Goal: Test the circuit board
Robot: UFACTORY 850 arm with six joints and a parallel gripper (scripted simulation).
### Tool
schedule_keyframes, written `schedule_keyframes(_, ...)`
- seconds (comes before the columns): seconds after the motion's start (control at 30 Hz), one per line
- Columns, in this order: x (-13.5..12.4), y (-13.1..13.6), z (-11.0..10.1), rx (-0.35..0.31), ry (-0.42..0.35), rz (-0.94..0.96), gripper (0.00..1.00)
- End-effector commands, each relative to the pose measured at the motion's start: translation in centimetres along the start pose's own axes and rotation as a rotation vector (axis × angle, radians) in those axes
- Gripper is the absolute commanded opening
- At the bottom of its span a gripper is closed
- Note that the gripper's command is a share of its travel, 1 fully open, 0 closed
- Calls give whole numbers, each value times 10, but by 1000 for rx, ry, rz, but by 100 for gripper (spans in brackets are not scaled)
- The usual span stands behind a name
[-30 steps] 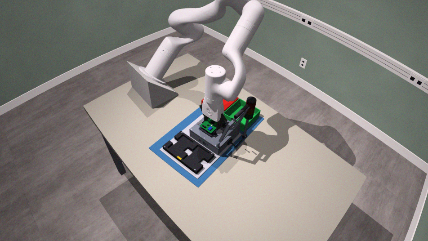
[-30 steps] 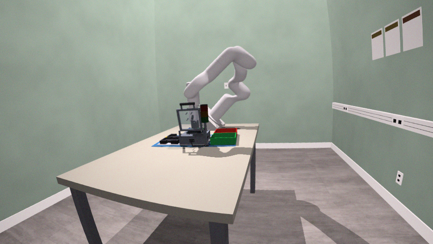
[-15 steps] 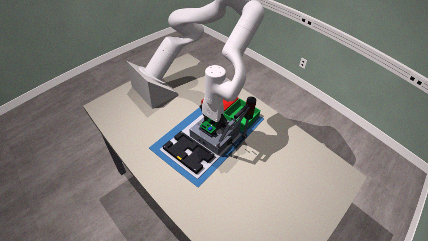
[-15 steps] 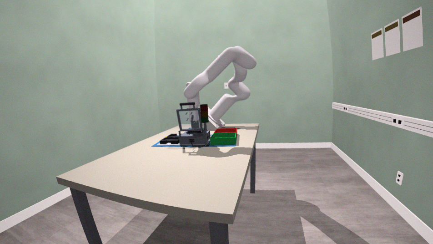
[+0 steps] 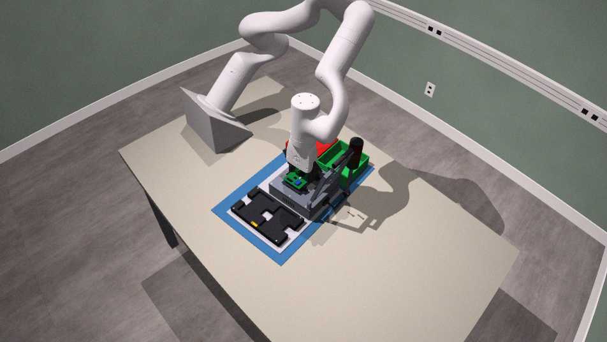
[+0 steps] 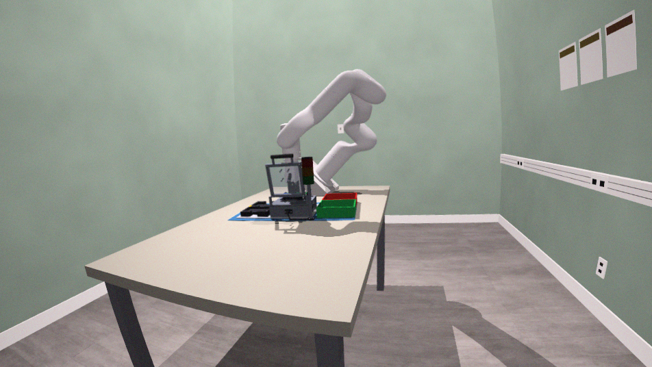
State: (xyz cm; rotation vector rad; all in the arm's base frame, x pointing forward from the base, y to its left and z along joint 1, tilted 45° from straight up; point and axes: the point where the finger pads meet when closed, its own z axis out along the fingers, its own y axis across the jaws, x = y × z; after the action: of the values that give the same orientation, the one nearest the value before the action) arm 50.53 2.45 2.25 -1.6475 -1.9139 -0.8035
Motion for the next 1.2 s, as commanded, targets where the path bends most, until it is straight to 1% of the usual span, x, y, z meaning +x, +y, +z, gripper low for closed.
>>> schedule_keyframes(0.0, 0, 1, -1, -1, -1, -1, 79)
schedule_keyframes(1.17, 0, 1, 3, -1, -1, -1, 79)
